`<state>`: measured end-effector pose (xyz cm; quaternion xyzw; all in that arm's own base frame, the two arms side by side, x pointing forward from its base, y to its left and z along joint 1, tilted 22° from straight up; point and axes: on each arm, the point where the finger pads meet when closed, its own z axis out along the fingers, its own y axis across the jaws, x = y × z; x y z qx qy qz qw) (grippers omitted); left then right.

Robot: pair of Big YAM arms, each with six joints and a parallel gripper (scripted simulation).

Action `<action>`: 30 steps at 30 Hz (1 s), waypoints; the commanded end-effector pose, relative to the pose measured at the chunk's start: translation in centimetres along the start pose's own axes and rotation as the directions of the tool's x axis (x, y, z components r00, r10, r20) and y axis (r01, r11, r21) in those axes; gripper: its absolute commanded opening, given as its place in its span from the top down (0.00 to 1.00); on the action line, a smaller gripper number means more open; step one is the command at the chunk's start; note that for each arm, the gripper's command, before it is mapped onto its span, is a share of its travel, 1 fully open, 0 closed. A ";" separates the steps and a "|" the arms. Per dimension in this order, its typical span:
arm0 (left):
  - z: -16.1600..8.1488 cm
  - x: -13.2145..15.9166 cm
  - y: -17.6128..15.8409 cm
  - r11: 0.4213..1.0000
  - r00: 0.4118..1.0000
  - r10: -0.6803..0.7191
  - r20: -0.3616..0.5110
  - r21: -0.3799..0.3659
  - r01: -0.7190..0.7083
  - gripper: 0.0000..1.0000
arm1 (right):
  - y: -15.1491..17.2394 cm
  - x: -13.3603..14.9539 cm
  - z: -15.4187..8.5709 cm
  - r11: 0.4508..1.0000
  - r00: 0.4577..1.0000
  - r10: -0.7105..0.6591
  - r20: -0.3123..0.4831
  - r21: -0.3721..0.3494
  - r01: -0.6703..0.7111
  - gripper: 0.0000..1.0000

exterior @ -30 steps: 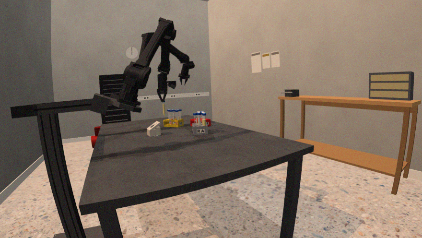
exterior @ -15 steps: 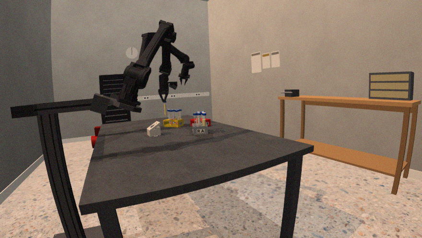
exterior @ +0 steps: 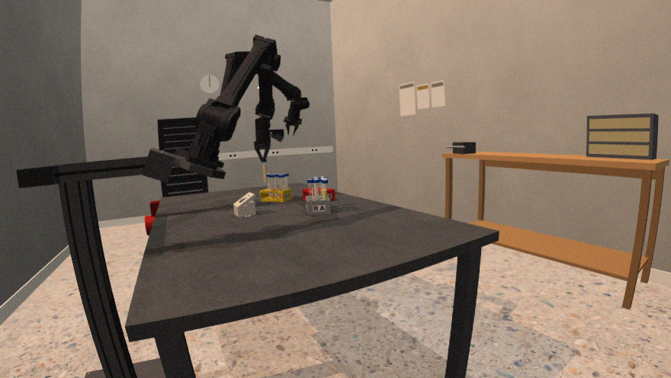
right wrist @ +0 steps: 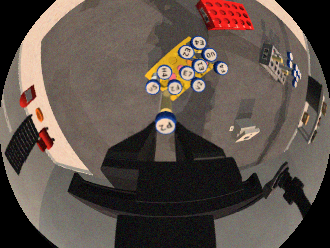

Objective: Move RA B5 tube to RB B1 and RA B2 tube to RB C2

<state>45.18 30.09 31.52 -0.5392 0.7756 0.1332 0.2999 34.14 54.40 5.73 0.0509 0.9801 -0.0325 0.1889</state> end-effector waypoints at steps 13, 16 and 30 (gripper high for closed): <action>-1.3 -1.5 -0.5 1.000 0.999 -0.013 0.030 0.022 0.013 0.70 | 1.3 -1.1 -1.7 0.999 1.000 0.010 0.011 -0.033 -0.010 1.00; -1.3 -1.5 -0.5 1.000 0.999 -0.013 0.030 0.022 0.013 0.70 | 1.3 -1.1 -1.7 0.999 1.000 0.010 0.011 -0.033 -0.010 1.00; -1.3 -1.5 -0.5 1.000 0.999 -0.013 0.030 0.022 0.013 0.70 | 1.7 -2.0 -0.8 1.000 1.000 0.011 0.007 -0.021 -0.011 1.00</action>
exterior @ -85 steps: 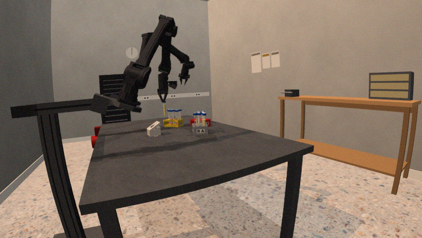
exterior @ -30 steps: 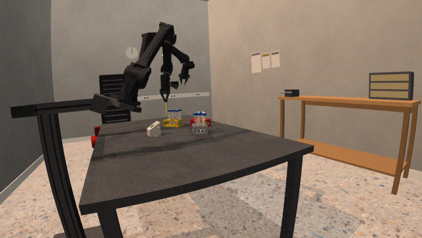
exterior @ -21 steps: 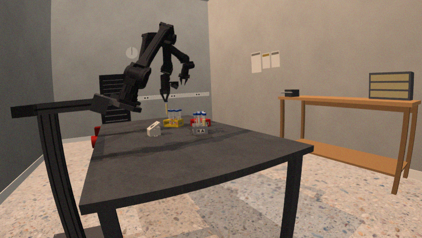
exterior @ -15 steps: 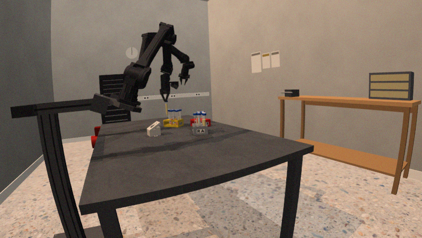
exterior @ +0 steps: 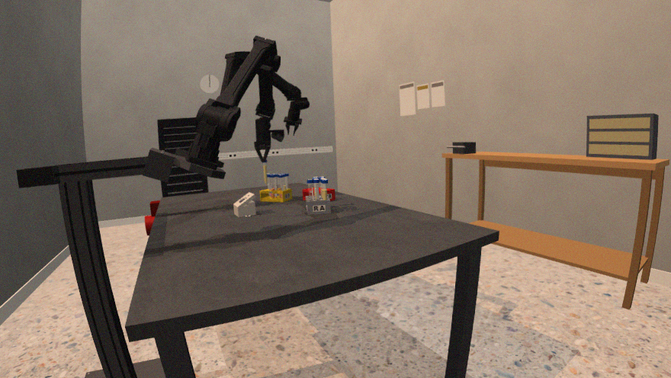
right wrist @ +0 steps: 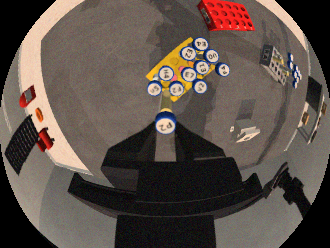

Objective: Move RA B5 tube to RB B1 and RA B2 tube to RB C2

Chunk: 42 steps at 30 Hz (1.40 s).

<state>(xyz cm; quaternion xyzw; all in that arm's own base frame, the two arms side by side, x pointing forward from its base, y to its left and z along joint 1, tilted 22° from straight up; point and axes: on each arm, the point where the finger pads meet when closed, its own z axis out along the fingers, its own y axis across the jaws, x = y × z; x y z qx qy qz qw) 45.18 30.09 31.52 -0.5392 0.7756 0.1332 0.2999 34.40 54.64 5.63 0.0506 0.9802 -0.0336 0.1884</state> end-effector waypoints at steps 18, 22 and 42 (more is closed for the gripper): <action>-1.3 -1.5 -0.5 1.000 0.999 -0.013 0.030 0.022 0.013 0.70 | 1.8 -2.1 -0.6 1.000 1.000 0.012 0.009 -0.026 -0.012 1.00; -1.3 -1.5 -0.5 1.000 0.999 -0.013 0.030 0.022 0.013 0.70 | 1.9 -2.5 -1.4 0.999 1.000 0.020 0.015 -0.042 -0.019 1.00; -1.3 -1.5 -0.5 1.000 0.999 -0.013 0.030 0.022 0.013 0.70 | 2.5 -2.1 -0.2 0.999 1.000 0.017 0.017 -0.047 -0.016 1.00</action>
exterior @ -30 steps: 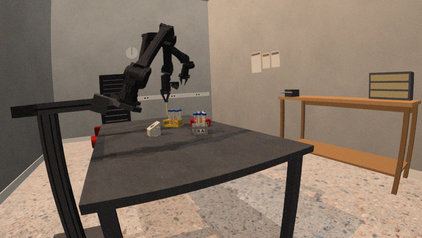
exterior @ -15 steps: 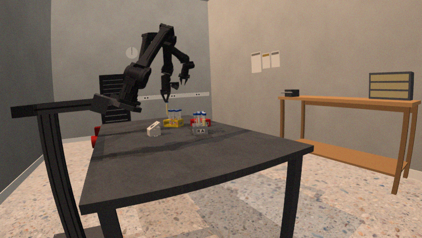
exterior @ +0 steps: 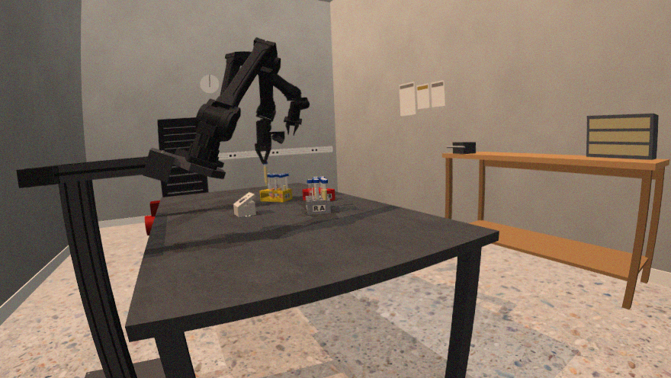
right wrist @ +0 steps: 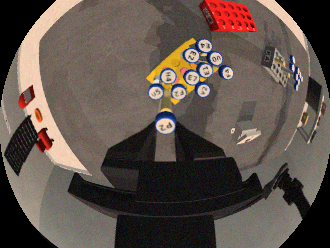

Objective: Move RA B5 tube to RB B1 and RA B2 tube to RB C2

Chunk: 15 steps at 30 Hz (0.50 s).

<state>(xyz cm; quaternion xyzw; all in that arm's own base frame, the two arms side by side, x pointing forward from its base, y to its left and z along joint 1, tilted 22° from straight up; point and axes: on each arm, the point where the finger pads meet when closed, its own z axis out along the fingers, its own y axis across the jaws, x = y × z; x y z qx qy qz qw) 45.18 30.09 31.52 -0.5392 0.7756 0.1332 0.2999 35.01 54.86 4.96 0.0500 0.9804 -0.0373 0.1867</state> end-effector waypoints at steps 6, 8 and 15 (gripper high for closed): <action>-1.3 -1.5 -0.5 1.000 0.999 -0.013 0.030 0.022 0.013 0.70 | 2.0 -2.2 -0.7 0.998 0.999 0.026 0.020 -0.053 -0.025 1.00; -1.3 -1.5 -0.5 1.000 0.999 -0.013 0.030 0.022 0.013 0.70 | 2.0 -2.2 -0.6 0.998 0.999 0.025 0.020 -0.052 -0.024 1.00; -1.3 -1.5 -0.5 1.000 0.999 -0.013 0.030 0.022 0.013 0.70 | 2.1 -2.2 -0.9 0.998 0.999 0.024 0.022 -0.058 -0.023 1.00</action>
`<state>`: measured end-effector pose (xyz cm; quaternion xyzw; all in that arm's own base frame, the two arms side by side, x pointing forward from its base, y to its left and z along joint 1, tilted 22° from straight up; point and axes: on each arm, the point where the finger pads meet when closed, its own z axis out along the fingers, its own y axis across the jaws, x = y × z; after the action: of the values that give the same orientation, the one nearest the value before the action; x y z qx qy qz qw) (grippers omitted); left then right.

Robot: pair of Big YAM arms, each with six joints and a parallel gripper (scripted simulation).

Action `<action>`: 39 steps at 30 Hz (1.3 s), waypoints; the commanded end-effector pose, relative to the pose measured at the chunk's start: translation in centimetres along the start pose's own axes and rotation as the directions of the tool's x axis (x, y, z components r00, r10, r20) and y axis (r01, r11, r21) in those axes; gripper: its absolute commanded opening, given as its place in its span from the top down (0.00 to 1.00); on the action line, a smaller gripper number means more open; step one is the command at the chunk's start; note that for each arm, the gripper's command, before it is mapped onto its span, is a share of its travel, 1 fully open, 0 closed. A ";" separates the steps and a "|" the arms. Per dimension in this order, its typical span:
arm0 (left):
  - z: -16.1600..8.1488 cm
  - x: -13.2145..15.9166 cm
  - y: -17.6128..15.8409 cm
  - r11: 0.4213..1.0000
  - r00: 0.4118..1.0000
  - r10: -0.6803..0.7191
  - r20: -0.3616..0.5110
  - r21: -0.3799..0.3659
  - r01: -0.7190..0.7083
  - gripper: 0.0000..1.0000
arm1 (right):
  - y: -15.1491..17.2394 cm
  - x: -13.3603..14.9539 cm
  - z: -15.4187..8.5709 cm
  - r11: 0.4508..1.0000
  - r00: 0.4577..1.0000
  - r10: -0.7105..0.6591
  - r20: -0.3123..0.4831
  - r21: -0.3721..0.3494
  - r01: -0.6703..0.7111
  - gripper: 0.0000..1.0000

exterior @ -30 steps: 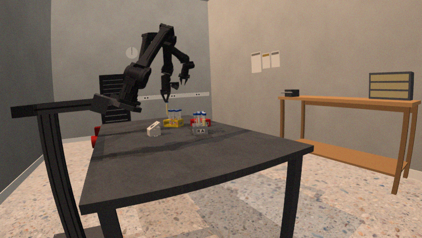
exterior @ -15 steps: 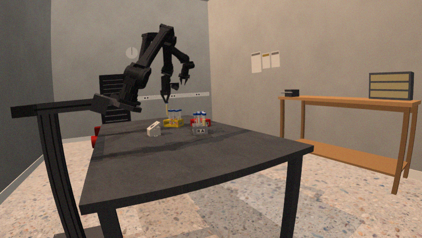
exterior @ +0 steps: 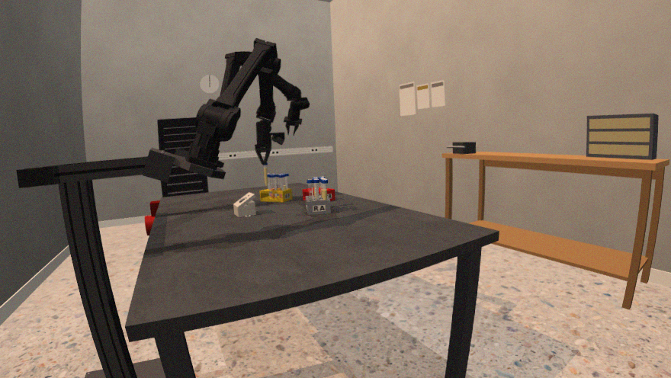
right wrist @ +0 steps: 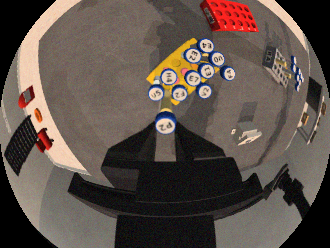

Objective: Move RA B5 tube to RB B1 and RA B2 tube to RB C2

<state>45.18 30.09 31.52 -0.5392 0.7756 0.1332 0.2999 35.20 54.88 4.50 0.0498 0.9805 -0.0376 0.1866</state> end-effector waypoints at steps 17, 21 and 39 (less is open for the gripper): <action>-1.3 -1.5 -0.5 1.000 0.999 -0.013 0.030 0.022 0.013 0.70 | 2.0 -2.2 -0.7 0.998 0.999 0.026 0.021 -0.056 -0.024 1.00; -1.3 -1.5 -0.5 1.000 0.999 -0.013 0.030 0.022 0.013 0.70 | 1.7 -1.9 -0.3 0.998 1.000 0.023 0.019 -0.050 -0.022 1.00; -1.3 -1.5 -0.5 1.000 0.999 -0.013 0.030 0.022 0.013 0.70 | 0.0 -0.9 0.8 1.000 1.000 0.010 0.008 -0.024 -0.010 1.00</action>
<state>45.18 30.09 31.52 -0.5392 0.7756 0.1332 0.2999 35.56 54.85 3.85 0.0510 0.9801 -0.0326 0.1888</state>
